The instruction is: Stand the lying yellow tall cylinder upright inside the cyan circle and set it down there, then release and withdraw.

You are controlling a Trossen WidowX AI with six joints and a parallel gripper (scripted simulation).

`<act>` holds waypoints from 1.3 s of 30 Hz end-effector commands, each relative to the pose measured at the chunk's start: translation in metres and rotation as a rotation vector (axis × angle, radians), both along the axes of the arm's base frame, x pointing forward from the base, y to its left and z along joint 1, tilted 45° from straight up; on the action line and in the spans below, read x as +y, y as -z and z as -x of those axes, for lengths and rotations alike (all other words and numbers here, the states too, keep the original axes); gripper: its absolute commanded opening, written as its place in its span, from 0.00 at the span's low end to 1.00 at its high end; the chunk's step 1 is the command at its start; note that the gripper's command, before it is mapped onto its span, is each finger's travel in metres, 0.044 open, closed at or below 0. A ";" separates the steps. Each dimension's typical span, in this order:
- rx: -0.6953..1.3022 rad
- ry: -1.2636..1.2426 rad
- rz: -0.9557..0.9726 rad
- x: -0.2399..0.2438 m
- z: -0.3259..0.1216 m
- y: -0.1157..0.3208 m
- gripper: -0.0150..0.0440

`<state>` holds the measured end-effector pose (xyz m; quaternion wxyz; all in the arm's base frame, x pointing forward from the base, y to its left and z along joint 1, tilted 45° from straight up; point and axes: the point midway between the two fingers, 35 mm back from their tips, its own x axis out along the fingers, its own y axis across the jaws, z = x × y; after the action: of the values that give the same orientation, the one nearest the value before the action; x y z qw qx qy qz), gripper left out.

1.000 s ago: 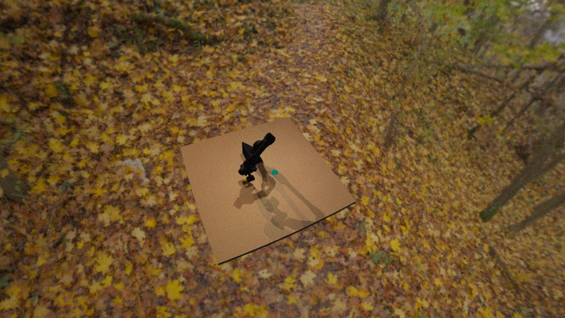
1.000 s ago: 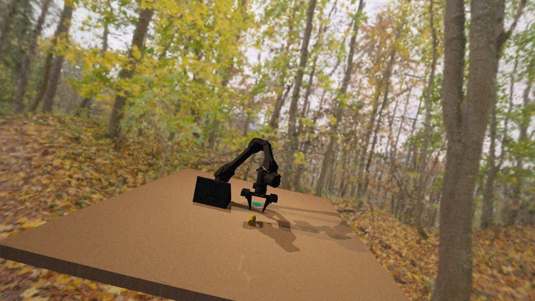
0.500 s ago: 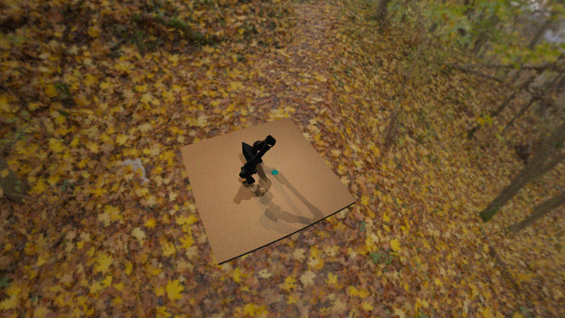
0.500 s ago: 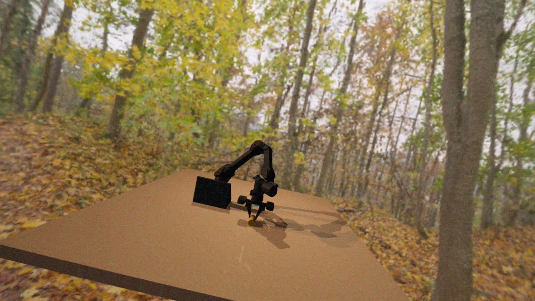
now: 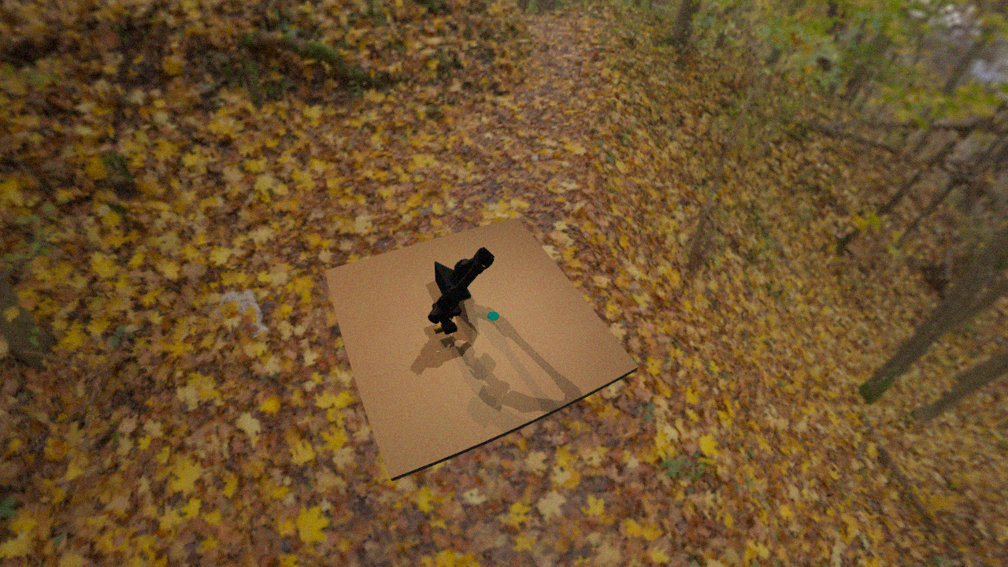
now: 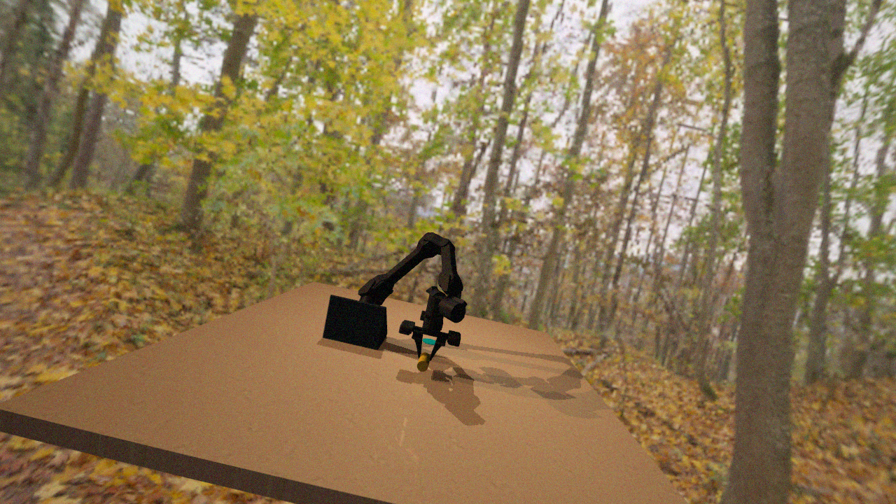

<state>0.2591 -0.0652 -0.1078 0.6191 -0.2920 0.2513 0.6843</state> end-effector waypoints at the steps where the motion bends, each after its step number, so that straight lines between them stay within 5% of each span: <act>1: -0.011 -0.001 0.011 -0.011 -0.004 -0.008 0.43; 25: -0.010 -0.002 0.011 -0.060 -0.004 -0.062 0.43; 39: 0.178 0.188 0.039 -0.040 -0.014 -0.092 0.43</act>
<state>0.2729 -0.1105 -0.0217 0.6438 -0.2358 0.3288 0.6495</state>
